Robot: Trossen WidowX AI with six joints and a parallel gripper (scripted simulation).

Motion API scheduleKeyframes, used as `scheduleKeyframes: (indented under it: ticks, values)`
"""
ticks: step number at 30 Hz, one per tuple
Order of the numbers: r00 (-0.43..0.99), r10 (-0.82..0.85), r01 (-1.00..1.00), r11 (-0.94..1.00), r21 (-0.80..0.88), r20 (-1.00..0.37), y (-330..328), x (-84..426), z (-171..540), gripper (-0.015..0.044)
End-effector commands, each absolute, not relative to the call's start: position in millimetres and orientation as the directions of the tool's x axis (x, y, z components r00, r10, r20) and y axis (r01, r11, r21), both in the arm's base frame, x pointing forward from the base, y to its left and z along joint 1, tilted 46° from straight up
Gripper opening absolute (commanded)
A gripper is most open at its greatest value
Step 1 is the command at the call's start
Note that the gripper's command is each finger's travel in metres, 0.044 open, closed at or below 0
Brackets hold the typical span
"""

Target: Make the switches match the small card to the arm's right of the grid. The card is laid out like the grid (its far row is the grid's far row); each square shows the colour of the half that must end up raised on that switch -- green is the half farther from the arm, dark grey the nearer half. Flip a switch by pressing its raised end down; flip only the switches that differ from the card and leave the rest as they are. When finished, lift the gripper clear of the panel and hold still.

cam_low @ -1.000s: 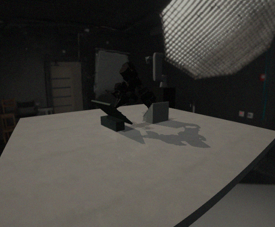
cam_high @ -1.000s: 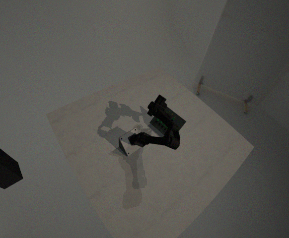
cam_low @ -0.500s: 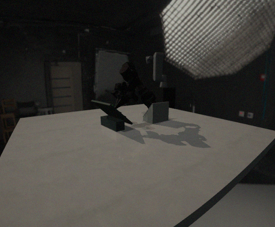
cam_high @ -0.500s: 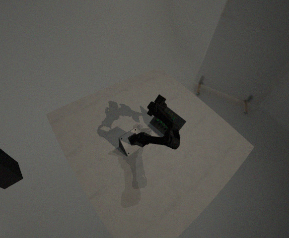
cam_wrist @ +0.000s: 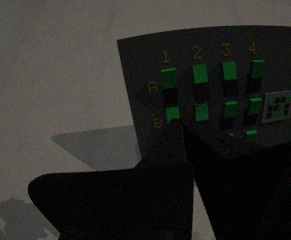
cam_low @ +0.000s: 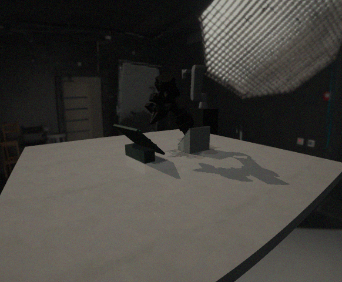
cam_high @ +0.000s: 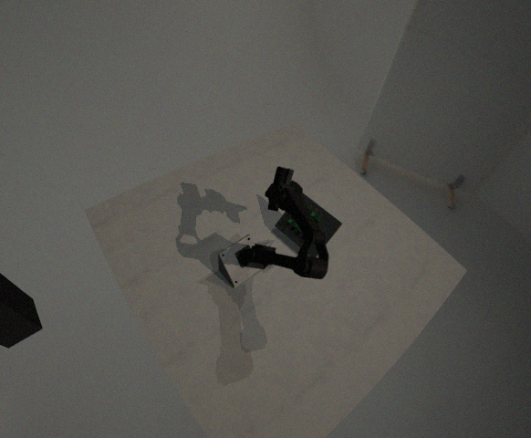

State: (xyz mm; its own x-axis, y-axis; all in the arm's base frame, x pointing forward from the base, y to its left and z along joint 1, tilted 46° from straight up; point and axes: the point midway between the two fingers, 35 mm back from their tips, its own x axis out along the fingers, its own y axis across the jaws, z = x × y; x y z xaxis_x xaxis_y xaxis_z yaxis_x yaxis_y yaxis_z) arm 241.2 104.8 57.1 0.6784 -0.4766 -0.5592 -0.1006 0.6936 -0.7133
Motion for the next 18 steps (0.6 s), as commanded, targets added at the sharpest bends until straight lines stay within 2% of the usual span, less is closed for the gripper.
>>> scheduleKeyframes:
  ticks: [1, 11, 18]
  values:
    - [0.681, -0.479, -0.092, 0.695, -0.714, -0.554, 106, 239, 64, 0.0000]
    - [0.679, -0.482, -0.094, 0.691, -0.716, -0.554, 36, 233, 117, 0.0000]
    - [0.679, -0.484, -0.093, 0.690, -0.718, -0.552, 31, 232, 119, 0.0000]
